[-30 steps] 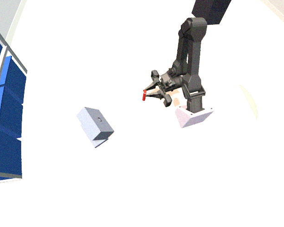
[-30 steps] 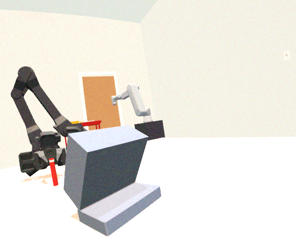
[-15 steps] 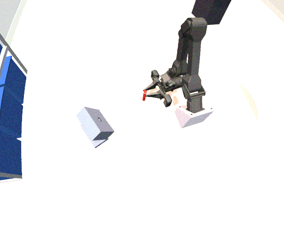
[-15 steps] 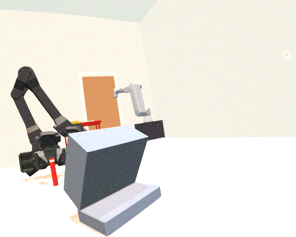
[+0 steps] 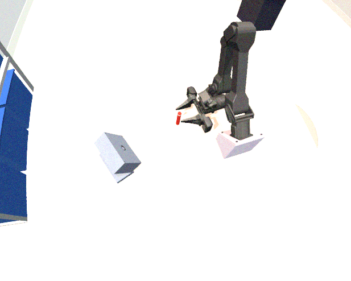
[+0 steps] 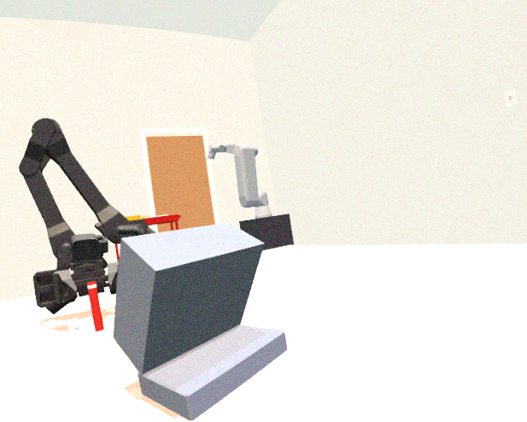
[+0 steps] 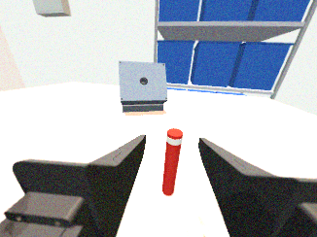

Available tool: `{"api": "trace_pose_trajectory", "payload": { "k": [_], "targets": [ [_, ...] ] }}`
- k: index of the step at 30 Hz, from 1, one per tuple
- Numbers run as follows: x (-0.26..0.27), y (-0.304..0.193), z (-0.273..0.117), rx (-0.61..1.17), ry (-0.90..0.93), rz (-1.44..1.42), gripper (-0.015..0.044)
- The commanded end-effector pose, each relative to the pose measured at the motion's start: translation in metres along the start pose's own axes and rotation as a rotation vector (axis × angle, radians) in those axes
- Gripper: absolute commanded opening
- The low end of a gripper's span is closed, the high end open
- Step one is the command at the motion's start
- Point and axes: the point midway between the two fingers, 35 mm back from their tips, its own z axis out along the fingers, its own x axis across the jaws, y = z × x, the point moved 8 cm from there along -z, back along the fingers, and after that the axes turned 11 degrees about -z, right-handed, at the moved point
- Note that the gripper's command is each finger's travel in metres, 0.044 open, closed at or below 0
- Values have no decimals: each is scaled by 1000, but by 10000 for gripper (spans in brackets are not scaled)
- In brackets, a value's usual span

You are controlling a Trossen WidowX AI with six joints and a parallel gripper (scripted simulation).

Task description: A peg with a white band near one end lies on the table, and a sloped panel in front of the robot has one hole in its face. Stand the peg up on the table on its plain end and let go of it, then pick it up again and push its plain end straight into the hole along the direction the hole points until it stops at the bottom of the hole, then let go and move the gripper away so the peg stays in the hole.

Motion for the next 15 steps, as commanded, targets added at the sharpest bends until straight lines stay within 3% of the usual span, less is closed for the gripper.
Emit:
{"api": "trace_pose_trajectory", "payload": {
  "k": [1, 5, 15],
  "targets": [
    [0, 0, 0, 0, 0, -1, 340],
    [0, 0, 0, 0, 0, -1, 440],
    [-13, 9, 0, 0, 8, -3, 440]
  ]
}}
